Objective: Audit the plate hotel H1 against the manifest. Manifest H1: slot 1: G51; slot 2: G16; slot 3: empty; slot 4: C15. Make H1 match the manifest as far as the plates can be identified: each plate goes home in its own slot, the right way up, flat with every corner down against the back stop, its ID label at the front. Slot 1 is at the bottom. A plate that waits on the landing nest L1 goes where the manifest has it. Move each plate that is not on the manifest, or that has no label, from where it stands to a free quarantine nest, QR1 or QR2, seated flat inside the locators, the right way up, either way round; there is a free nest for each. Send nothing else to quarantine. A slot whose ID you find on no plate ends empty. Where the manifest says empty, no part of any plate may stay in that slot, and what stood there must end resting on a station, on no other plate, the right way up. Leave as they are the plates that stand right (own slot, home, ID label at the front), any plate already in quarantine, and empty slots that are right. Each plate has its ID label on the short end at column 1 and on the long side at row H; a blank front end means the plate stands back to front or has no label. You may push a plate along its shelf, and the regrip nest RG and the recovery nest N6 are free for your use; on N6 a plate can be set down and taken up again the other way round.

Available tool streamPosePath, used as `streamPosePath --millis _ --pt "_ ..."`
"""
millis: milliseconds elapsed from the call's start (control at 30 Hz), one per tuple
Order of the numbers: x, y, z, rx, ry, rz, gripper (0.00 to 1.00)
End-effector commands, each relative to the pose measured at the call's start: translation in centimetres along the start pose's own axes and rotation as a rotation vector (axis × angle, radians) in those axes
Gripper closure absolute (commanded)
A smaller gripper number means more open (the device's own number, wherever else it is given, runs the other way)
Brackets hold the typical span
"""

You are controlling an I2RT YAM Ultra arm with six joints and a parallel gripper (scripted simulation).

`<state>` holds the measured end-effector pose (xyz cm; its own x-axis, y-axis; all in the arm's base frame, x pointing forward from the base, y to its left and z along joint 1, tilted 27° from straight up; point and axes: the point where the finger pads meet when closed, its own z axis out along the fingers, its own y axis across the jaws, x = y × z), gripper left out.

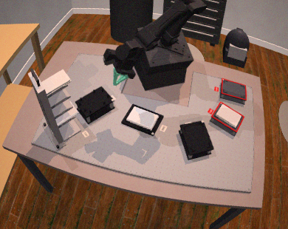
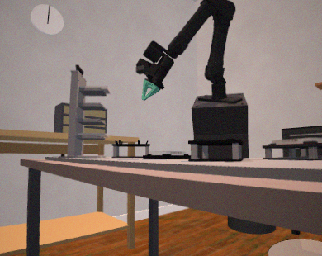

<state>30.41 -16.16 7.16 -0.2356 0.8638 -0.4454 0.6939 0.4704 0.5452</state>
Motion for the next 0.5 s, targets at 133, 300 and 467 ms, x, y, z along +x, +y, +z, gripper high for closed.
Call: streamPosePath --millis 133,300,467 --pt "-0.41 -0.26 -0.29 0.056 0.047 0.119 1.0" --pt "-0.41 -0.26 -0.29 0.082 0.09 0.186 1.0" --pt "-0.41 -0.26 -0.29 0.098 0.116 0.225 1.0"
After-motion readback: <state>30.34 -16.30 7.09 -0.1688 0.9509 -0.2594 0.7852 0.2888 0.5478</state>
